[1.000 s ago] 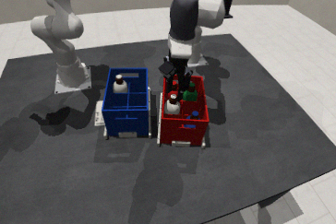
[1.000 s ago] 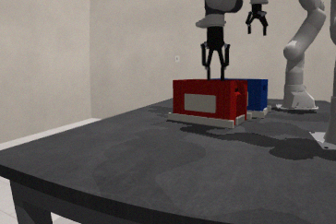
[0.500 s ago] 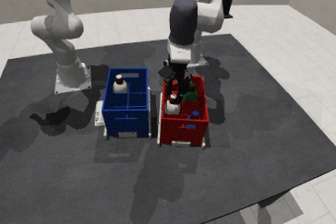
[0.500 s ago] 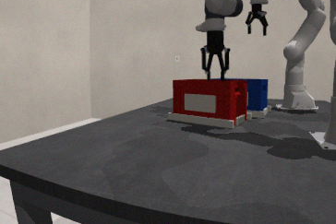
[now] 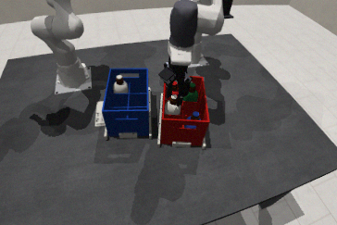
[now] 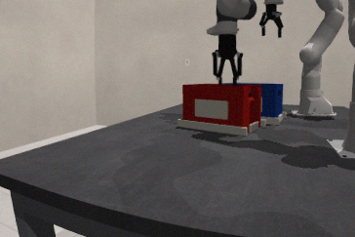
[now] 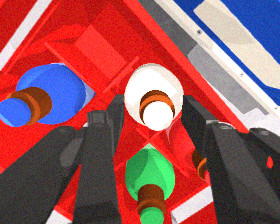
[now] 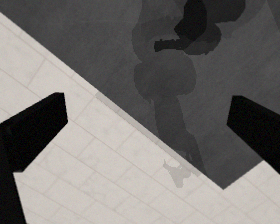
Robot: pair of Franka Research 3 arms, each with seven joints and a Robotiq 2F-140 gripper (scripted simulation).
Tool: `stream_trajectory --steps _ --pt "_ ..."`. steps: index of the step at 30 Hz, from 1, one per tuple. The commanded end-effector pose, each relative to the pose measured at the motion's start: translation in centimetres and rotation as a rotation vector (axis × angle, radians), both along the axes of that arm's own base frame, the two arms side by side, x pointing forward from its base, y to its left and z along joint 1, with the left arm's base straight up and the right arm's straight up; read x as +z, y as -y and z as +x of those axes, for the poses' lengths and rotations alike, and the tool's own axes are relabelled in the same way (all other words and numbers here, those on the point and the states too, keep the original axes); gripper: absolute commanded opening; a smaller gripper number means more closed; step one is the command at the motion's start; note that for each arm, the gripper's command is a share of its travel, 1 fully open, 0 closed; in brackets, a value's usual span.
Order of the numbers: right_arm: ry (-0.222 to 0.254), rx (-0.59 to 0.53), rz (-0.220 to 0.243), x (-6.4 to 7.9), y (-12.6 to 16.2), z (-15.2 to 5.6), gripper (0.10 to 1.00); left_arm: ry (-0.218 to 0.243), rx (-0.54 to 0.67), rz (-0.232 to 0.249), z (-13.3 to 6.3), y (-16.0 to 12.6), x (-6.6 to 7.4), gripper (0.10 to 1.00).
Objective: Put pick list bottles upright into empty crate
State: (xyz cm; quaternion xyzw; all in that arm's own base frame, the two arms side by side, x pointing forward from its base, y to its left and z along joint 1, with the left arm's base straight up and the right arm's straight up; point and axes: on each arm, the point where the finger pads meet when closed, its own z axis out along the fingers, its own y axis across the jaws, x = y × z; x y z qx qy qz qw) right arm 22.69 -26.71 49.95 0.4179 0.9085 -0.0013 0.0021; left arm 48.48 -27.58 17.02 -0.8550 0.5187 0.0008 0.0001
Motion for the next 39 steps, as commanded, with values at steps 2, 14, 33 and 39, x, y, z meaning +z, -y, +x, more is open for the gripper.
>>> stream_trajectory --steps 2,14,33,39 --pt "-0.003 -0.004 0.003 -0.04 -0.10 -0.05 1.000 0.001 -0.003 -0.001 0.05 0.05 -0.10 0.442" --pt "-0.003 -0.004 0.003 -0.04 -0.10 -0.05 1.000 0.001 -0.003 -0.001 0.05 0.05 0.12 0.099" --pt "-0.003 -0.004 0.003 -0.04 -0.10 -0.05 1.000 0.001 -0.003 -0.001 0.05 0.05 0.12 0.099" --pt "-0.003 -0.004 0.003 -0.04 -0.10 -0.05 1.000 0.001 -0.003 -0.001 0.05 0.05 0.12 0.099"
